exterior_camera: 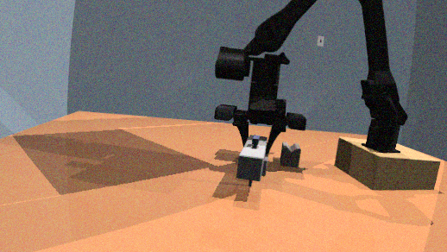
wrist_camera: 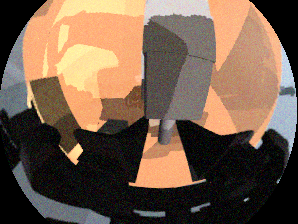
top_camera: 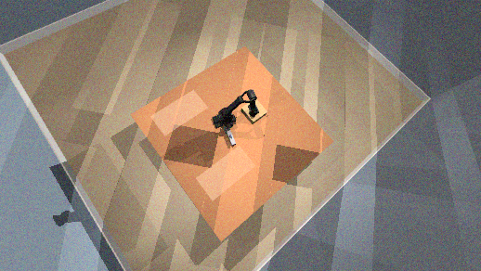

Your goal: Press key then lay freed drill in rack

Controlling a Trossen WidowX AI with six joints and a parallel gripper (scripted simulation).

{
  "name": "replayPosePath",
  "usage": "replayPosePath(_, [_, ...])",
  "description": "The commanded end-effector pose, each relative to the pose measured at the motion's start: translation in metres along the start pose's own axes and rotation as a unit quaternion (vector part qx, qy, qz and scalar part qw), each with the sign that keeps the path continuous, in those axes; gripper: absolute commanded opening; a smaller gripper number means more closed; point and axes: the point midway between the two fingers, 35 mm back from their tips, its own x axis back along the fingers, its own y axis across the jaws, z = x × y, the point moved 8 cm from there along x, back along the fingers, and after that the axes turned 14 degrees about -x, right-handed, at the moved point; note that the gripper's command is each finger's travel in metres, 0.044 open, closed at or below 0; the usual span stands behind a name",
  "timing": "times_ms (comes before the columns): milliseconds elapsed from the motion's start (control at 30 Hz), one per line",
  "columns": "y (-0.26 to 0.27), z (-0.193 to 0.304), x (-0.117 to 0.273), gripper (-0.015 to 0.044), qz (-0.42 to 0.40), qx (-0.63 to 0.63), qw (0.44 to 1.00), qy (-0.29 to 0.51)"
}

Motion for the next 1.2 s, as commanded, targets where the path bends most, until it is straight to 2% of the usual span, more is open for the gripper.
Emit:
replayPosePath(0, [0.000,0.000,0.000,0.0099,0.001,0.000,1.000,0.000])
replayPosePath(67, [0.000,0.000,0.000,0.0046,0.001,0.000,1.000,0.000])
replayPosePath(300, [0.000,0.000,0.000,0.0000,0.001,0.000,1.000,0.000])
replayPosePath(1167, [-0.008,0.035,0.000,0.0000,-0.003,-0.003,1.000,0.000])
